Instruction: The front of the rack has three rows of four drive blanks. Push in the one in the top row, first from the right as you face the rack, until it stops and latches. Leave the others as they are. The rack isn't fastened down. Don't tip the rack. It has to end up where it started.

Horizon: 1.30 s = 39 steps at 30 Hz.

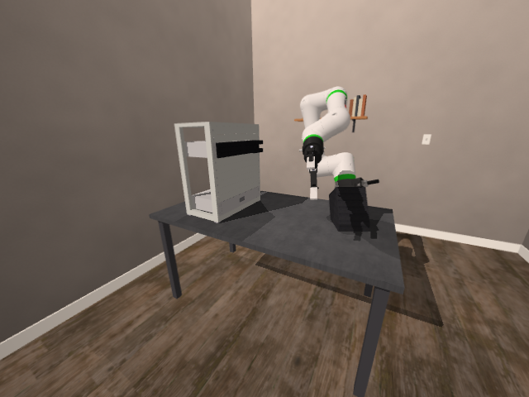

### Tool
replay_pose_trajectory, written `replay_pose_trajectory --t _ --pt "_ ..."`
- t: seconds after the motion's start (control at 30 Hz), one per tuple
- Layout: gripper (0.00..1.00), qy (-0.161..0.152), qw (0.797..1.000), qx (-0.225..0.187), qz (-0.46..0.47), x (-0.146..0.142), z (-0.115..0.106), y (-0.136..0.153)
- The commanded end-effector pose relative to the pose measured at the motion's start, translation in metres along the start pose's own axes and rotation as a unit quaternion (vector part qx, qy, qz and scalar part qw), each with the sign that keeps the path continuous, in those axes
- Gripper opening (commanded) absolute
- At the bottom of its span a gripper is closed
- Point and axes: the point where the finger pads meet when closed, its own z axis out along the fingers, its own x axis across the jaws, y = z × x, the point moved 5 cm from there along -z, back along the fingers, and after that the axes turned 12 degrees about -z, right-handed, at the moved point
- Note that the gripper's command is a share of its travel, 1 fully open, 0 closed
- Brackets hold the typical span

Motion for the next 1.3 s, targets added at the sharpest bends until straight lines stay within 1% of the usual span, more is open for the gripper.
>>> replay_pose_trajectory --t 0.0,0.13,0.3,0.4,0.47,0.63,0.8,0.97,1.03,1.17,1.27 --pt "1.00 0.046 0.998 -0.038 0.006 0.018 -0.006 0.015" --pt "1.00 0.091 0.992 -0.090 0.016 0.036 -0.023 0.038" --pt "1.00 0.139 0.977 -0.161 0.029 0.050 -0.051 0.069" --pt "1.00 0.160 0.965 -0.203 0.037 0.054 -0.070 0.087" --pt "1.00 0.160 0.965 -0.203 0.037 0.054 -0.070 0.087" --pt "1.00 0.189 0.939 -0.281 0.051 0.052 -0.110 0.118" --pt "1.00 0.204 0.912 -0.351 0.064 0.044 -0.149 0.143" --pt "1.00 0.209 0.882 -0.416 0.076 0.029 -0.189 0.163" --pt "1.00 0.209 0.882 -0.416 0.076 0.029 -0.189 0.163" --pt "1.00 0.206 0.852 -0.474 0.086 0.011 -0.226 0.176" --pt "1.00 0.201 0.831 -0.510 0.093 -0.003 -0.250 0.182"
